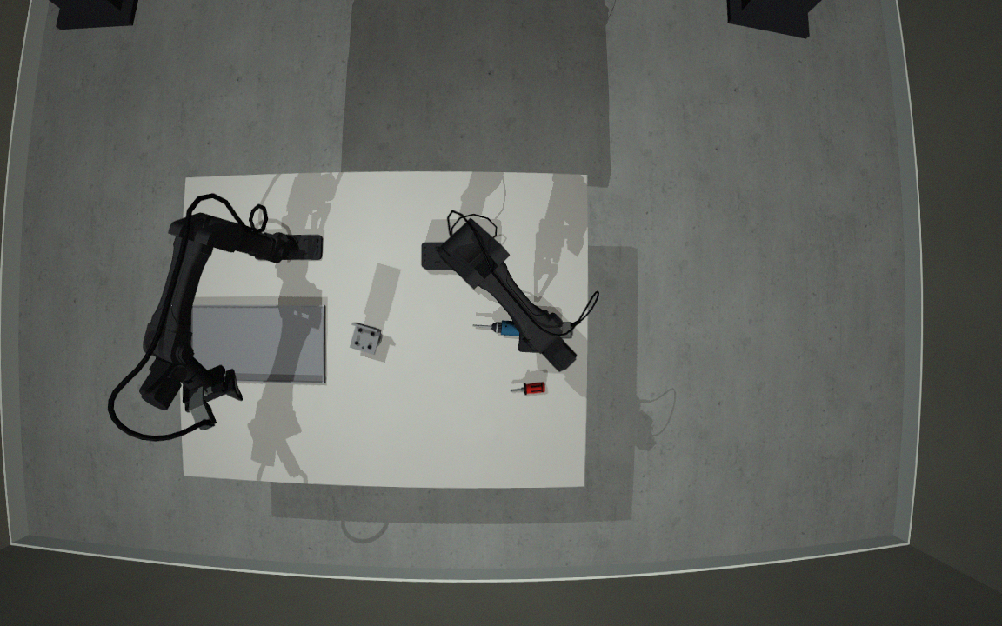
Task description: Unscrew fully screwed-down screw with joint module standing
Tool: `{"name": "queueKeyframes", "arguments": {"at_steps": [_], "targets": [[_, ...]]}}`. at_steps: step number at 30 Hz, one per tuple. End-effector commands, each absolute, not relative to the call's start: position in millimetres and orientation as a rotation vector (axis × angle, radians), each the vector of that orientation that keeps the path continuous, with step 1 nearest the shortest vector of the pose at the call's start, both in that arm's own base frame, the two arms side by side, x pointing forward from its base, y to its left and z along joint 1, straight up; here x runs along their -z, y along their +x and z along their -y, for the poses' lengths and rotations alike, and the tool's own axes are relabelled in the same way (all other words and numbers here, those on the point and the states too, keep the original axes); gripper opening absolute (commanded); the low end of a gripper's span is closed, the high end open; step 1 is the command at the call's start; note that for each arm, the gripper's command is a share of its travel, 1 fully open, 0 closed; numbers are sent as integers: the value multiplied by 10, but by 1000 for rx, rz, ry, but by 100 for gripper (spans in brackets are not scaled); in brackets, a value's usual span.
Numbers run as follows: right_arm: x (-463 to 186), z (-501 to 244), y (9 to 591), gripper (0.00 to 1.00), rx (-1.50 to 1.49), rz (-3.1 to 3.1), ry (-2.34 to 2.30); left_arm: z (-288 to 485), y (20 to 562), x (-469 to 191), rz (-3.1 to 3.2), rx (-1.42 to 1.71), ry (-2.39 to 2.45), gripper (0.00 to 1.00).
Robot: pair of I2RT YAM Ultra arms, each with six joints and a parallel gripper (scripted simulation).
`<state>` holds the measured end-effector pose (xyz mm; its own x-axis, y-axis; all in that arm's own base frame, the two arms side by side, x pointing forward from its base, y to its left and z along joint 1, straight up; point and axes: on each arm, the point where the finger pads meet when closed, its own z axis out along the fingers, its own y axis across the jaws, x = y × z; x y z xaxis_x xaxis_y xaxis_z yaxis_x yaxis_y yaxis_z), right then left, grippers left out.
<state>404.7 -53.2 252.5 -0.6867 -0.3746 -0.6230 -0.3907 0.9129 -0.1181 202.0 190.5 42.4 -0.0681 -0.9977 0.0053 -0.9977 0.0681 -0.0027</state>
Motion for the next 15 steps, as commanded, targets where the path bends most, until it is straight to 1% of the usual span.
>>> {"name": "queueKeyframes", "arguments": {"at_steps": [1,4,5,15], "targets": [[-2855,337,4119,86,-44,-2246,-655,-1829,2005,-461,2302,-13,2136,65],[-2855,344,4118,86,-44,-2247,-653,-1829,2005,-461,2302,-13,2136,65],[-2663,268,4057,86,-93,-2274,-680,-1829,2005,-461,2302,-13,2136,65],[-2393,-346,3872,86,-321,-2150,-948,-1829,2005,-461,2302,-13,2136,65]]}}
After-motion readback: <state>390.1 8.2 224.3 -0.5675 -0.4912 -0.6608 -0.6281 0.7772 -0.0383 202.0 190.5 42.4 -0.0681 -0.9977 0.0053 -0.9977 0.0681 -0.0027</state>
